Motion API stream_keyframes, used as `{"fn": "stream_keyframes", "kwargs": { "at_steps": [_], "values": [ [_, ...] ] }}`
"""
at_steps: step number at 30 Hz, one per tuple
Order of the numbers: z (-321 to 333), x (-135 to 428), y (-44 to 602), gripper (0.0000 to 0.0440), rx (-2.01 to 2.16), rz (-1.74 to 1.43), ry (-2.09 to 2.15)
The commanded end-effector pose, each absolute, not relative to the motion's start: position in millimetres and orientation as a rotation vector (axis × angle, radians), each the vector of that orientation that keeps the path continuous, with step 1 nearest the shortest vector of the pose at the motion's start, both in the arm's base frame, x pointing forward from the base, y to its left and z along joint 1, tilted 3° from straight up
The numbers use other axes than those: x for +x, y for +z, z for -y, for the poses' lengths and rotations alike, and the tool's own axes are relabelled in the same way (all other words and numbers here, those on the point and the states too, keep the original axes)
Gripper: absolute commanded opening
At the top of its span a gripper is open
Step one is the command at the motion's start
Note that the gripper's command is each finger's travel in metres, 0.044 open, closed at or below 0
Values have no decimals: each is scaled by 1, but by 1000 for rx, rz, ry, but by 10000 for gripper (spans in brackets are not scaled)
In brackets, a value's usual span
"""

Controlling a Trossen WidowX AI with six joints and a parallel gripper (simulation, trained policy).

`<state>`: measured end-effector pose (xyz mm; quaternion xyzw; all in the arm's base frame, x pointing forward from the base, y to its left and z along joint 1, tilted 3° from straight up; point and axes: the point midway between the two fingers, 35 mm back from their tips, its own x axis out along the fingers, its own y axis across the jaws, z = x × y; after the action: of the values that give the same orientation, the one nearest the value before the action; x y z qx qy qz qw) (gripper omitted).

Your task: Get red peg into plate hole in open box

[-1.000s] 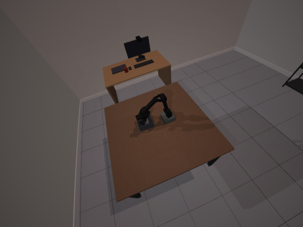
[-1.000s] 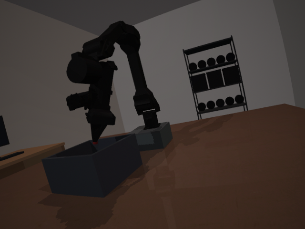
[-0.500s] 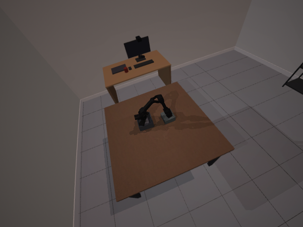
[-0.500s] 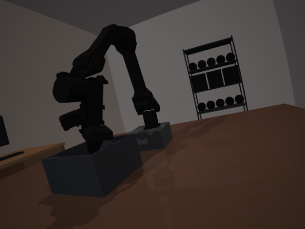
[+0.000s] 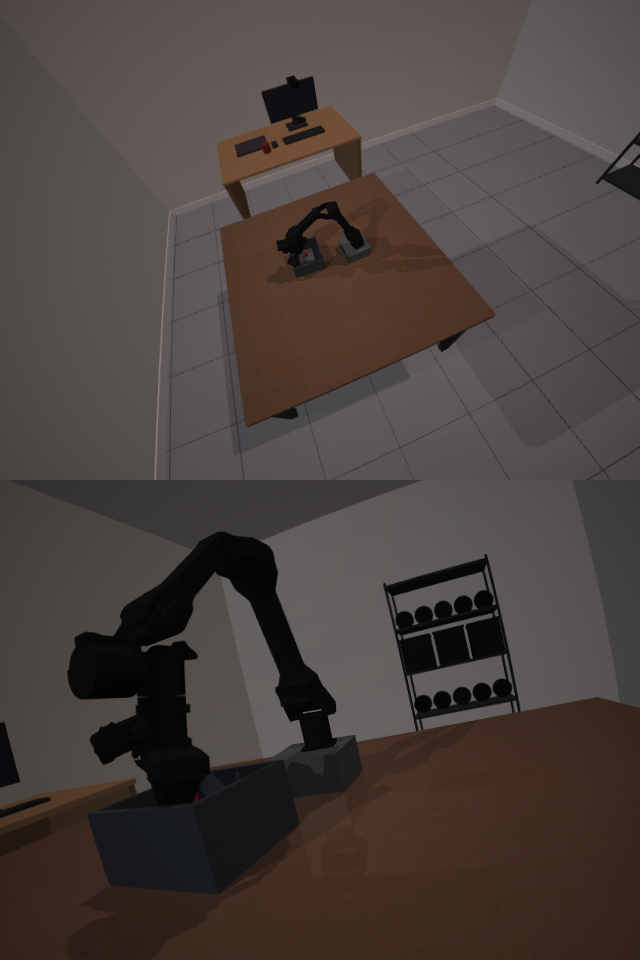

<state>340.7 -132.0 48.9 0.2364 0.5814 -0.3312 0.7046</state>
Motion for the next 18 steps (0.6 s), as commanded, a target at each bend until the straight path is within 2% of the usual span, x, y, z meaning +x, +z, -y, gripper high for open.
{"fn": "stream_keyframes", "kwargs": {
  "at_steps": [1, 12, 18],
  "values": [
    [134, 354, 52, 440, 535, -1313, -694],
    [126, 403, 85, 440, 577, -1248, -573],
    [126, 406, 87, 440, 579, -1241, -564]
  ]
}}
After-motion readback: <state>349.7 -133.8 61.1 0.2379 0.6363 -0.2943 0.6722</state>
